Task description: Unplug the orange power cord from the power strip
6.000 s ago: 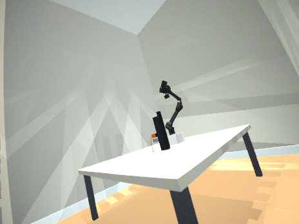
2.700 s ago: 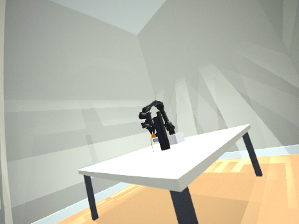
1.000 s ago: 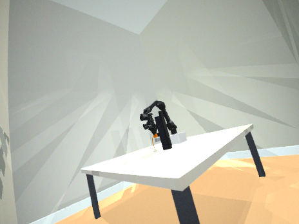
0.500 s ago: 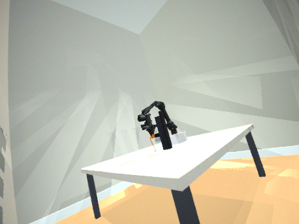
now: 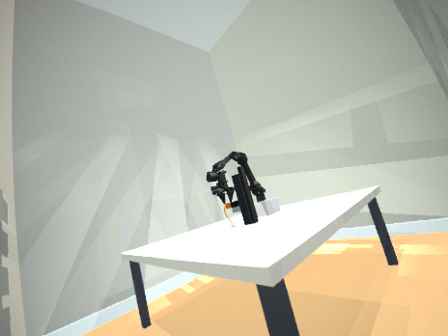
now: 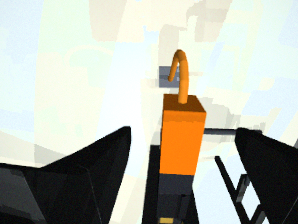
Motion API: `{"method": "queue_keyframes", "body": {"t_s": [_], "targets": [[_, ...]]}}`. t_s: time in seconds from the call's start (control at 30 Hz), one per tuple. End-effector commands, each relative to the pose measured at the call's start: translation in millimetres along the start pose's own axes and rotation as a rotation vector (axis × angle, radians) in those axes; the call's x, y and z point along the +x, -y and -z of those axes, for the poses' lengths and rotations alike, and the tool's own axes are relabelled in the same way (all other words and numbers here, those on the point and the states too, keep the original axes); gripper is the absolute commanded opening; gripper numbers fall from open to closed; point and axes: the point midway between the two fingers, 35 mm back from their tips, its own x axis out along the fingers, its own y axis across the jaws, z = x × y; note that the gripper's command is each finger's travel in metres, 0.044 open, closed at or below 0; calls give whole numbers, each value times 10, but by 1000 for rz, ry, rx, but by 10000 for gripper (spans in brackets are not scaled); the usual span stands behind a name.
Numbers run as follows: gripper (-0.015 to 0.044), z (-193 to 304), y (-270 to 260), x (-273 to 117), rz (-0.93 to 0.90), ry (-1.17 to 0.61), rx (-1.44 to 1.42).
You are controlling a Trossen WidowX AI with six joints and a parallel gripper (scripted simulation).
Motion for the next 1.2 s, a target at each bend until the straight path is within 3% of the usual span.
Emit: {"method": "queue_keyframes", "body": {"t_s": [0.0, 0.2, 1.17], "targets": [[420, -126, -4, -23, 1, 0, 3], [440, -587, 10, -117, 1, 4, 3], [440, -587, 10, -117, 1, 4, 3]]}}
